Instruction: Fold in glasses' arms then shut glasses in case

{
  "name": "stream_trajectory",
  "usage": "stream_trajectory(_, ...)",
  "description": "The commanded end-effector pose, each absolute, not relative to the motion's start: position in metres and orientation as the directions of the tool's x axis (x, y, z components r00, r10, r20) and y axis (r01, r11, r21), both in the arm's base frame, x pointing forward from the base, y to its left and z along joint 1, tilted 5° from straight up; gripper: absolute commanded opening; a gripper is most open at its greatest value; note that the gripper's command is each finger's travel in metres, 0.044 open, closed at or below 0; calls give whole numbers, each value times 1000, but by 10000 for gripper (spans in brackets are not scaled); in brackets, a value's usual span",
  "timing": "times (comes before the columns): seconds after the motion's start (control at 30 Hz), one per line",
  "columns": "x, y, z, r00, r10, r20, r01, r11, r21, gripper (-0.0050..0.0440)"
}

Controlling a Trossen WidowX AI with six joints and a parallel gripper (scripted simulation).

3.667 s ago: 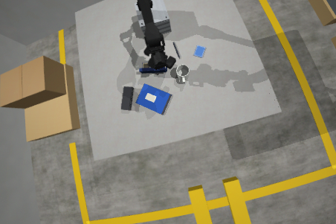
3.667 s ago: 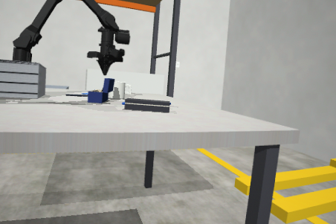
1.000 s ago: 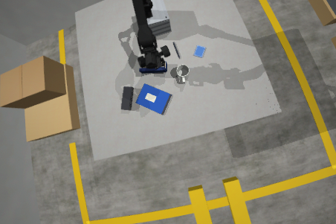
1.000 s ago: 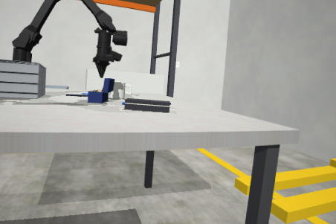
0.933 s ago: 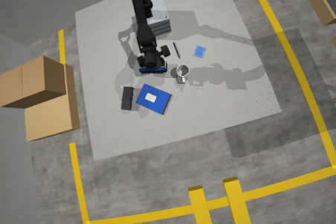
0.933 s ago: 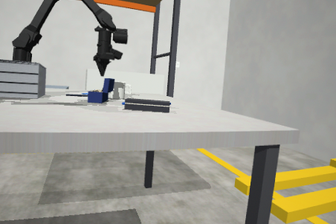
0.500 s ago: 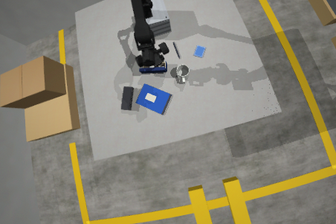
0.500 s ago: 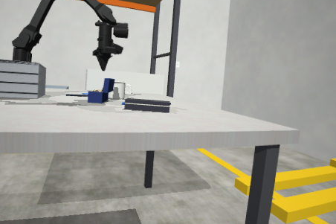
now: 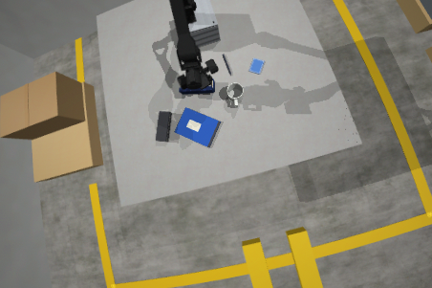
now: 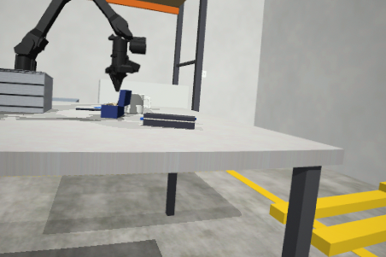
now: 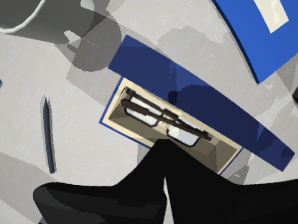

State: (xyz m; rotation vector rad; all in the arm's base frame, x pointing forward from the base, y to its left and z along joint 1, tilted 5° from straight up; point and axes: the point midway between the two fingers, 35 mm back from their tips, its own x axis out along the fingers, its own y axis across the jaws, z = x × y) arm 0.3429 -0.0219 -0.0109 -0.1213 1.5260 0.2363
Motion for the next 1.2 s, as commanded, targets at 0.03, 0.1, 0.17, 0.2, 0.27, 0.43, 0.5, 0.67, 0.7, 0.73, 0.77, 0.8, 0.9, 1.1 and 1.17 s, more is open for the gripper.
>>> stream_trajectory(0.03,341,-24,-19,20,80,-997,-226,971,74,0)
stream_trajectory(0.1,340,-25,-22,20,80,-997,-226,971,74,0)
stream_trajectory(0.17,340,-26,-23,20,80,-997,-226,971,74,0)
stream_trajectory(0.2,340,-26,-23,20,80,-997,-226,971,74,0)
stream_trajectory(0.27,340,-26,-23,20,80,-997,-226,971,74,0)
stream_trajectory(0.43,341,-24,-23,20,80,-997,-226,971,74,0)
stream_trajectory(0.5,341,-22,-23,20,80,-997,-226,971,74,0)
stream_trajectory(0.67,342,-17,-22,20,80,-997,-226,971,74,0)
stream_trajectory(0.7,343,-17,-22,20,80,-997,-226,971,74,0)
stream_trajectory(0.73,343,-16,-22,20,80,-997,-226,971,74,0)
stream_trajectory(0.77,343,-15,-22,20,80,-997,-226,971,74,0)
stream_trajectory(0.8,343,-15,-22,20,80,-997,-226,971,74,0)
stream_trajectory(0.9,343,-14,-22,20,80,-997,-226,971,74,0)
stream_trajectory(1.1,344,-10,-22,20,80,-997,-226,971,74,0)
stream_trajectory(1.17,345,-9,-22,20,80,-997,-226,971,74,0)
